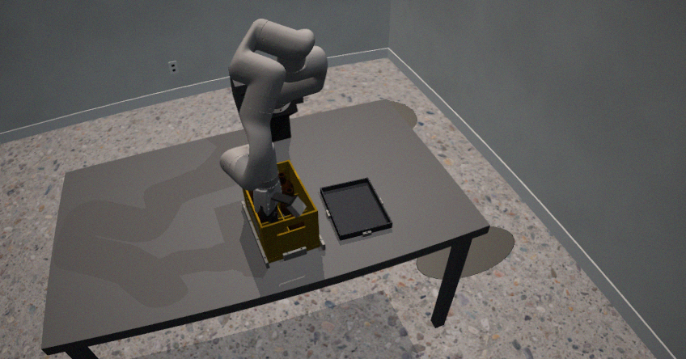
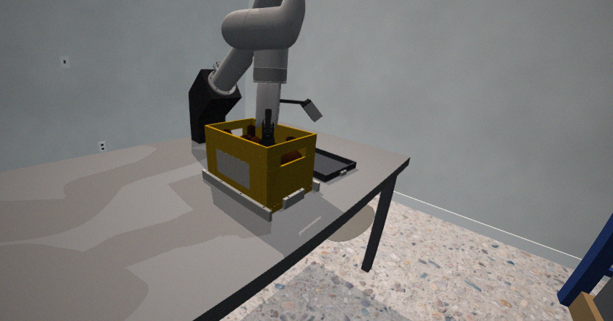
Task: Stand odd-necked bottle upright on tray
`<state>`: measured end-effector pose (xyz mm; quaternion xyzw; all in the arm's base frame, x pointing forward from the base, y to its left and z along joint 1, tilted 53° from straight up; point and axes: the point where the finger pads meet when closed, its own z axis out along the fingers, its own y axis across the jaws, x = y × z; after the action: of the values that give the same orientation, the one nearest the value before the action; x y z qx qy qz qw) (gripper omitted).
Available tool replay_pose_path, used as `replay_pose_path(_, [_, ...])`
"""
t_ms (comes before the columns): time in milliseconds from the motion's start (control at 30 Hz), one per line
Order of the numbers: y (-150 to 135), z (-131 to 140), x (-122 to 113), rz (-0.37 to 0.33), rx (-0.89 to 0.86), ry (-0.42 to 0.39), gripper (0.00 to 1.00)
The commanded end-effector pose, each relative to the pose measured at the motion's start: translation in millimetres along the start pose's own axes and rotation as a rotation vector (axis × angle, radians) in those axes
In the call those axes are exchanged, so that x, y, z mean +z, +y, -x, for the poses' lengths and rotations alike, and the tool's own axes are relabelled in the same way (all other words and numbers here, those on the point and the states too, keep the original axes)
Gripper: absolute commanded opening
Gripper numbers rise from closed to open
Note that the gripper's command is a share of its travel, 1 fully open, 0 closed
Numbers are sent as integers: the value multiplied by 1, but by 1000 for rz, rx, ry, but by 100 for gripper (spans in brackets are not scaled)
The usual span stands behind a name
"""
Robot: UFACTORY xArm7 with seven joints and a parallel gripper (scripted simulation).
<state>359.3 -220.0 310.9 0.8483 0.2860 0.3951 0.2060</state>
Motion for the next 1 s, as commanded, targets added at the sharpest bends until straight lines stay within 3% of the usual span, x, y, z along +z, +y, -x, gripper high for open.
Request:
replay_pose_path(0, [1, 0, -1, 2, 1, 1, 0])
replay_pose_path(200, [1, 0, -1, 2, 1, 1, 0])
replay_pose_path(233, [1, 0, -1, 2, 1, 1, 65])
replay_pose_path(967, [1, 0, -1, 2, 1, 1, 65])
